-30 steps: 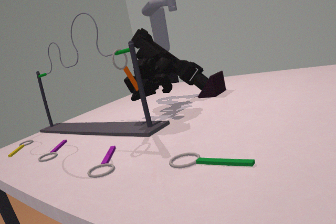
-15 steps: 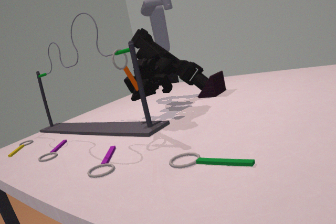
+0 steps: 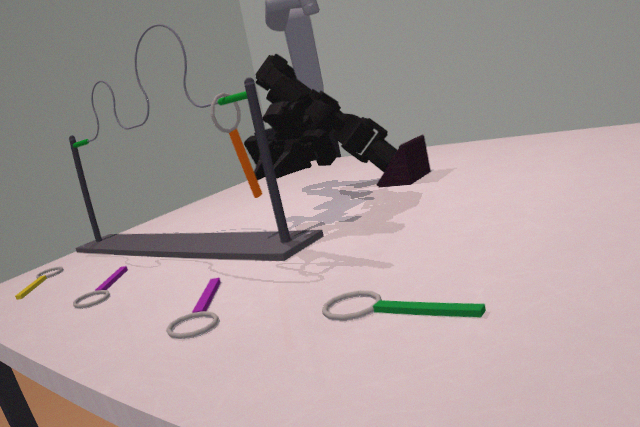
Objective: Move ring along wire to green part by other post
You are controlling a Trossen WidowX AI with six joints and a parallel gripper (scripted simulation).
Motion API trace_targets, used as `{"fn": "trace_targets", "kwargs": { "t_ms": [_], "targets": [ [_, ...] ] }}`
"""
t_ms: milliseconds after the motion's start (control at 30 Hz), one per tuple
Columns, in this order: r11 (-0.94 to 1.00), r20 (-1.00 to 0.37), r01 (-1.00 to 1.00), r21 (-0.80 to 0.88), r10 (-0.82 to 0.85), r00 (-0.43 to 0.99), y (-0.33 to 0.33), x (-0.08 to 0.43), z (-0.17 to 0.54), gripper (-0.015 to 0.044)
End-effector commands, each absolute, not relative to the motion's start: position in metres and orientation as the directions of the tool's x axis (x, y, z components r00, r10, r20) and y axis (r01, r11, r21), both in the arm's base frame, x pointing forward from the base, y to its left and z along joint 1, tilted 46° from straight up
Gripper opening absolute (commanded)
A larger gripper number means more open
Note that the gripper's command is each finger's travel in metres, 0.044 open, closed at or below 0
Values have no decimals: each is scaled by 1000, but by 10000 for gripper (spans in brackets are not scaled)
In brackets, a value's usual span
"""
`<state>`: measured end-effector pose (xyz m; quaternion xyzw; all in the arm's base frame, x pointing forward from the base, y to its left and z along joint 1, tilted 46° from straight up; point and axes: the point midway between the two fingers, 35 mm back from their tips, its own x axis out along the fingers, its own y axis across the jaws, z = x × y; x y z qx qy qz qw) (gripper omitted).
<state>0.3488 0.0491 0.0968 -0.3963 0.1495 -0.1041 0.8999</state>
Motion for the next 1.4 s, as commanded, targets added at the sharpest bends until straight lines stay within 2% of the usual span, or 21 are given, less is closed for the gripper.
{"fn": "trace_targets", "kwargs": {
  "t_ms": [0,833,1033,1167,1200,1367],
  "targets": [
    [664,-190,67,-745,-307,932,53,332,98,160],
    [663,-190,66,-746,-307,932,54,327,98,160],
    [660,-185,64,-749,-301,935,64,284,104,317],
    [659,-185,64,-749,-301,936,64,282,104,423],
    [659,-185,64,-749,-301,936,64,282,104,440],
    [659,-185,64,-749,-301,936,64,282,104,440]
  ]
}}
